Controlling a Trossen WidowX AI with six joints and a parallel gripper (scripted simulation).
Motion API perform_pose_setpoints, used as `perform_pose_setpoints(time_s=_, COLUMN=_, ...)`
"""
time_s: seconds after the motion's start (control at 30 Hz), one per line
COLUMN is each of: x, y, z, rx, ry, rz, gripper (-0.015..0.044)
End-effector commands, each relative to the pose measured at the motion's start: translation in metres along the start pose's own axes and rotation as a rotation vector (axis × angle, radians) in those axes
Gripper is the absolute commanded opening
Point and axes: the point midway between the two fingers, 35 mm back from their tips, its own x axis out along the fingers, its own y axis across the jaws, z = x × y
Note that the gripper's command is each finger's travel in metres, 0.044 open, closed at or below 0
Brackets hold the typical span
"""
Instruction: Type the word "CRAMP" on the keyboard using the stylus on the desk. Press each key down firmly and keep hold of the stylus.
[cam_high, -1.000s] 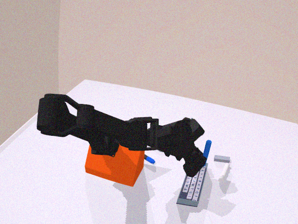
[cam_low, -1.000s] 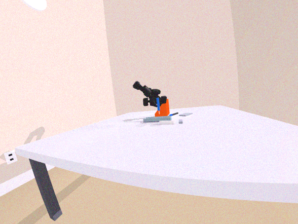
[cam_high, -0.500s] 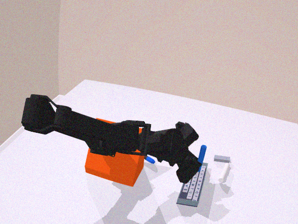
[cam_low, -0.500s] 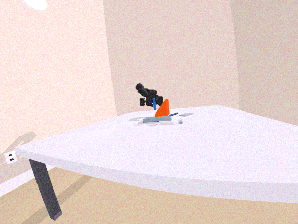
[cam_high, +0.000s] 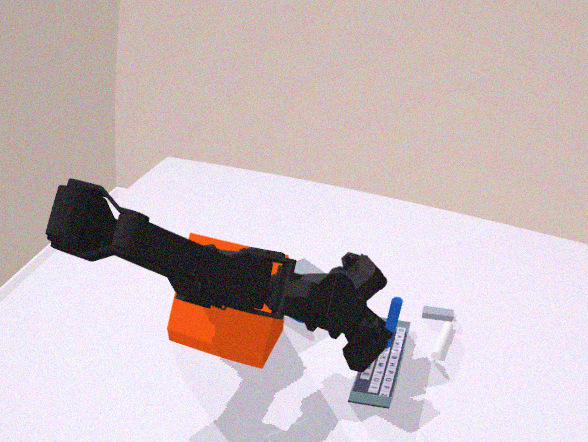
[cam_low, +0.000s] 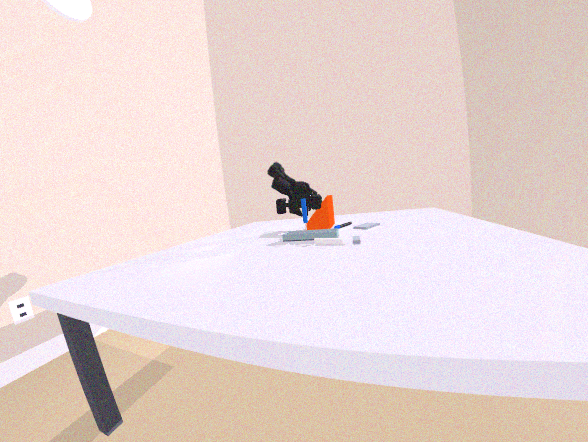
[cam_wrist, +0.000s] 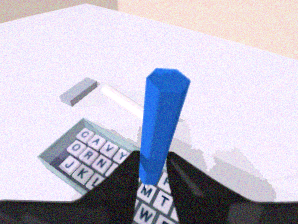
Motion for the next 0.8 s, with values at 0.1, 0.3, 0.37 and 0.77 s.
perform_pose_setpoints(time_s=0.1, x=0.0002, y=0.0003, z=0.0, rx=-0.005, ry=-0.004, rz=0.001, gripper=0.0)
perform_pose_setpoints(time_s=0.3, x=0.0016, y=0.0, z=0.0003, rx=-0.005, ry=-0.004, rz=0.002, gripper=0.0079)
perform_pose_setpoints(time_s=0.37, x=0.0034, y=-0.0004, z=0.0008, rx=-0.005, ry=-0.003, rz=0.003, gripper=0.0081)
perform_pose_setpoints(time_s=0.77, x=0.0036, y=-0.0006, z=0.0008, rx=-0.005, ry=-0.003, rz=0.003, gripper=0.0081)
